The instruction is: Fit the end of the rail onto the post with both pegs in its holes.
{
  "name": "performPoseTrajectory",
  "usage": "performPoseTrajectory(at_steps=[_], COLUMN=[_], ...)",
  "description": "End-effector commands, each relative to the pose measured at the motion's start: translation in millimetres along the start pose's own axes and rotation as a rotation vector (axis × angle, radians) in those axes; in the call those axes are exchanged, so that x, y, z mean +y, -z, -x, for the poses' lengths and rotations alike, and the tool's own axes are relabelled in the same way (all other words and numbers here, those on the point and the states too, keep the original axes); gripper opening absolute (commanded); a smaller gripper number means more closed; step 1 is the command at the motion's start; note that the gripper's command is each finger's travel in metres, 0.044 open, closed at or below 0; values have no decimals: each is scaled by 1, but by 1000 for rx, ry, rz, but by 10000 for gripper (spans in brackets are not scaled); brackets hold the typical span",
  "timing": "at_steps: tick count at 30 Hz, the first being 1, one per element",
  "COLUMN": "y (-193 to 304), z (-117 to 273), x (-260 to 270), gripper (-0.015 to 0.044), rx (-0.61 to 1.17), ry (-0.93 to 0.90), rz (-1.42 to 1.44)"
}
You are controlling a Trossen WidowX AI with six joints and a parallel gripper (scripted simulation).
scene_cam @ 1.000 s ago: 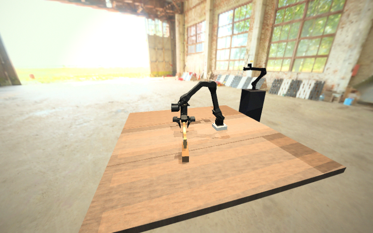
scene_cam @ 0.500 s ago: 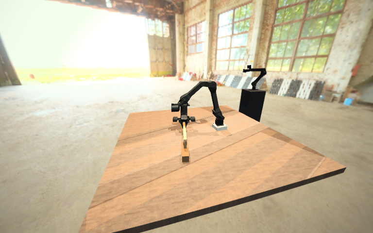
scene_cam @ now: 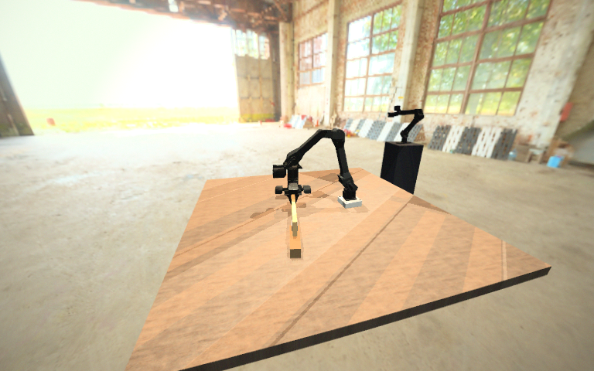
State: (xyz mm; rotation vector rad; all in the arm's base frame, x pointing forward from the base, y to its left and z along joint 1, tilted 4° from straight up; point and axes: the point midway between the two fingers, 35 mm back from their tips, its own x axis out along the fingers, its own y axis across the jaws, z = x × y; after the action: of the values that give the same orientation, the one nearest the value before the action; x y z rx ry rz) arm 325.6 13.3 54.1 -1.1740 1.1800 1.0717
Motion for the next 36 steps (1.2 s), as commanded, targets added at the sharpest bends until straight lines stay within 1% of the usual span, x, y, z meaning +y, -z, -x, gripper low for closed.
performPoseTrajectory(at_steps=[1,36], y=[0,0], z=[3,20], x=[0,-5], gripper=[0,0], rx=[-3,-3], ry=[-1,-1], rz=[0,0])
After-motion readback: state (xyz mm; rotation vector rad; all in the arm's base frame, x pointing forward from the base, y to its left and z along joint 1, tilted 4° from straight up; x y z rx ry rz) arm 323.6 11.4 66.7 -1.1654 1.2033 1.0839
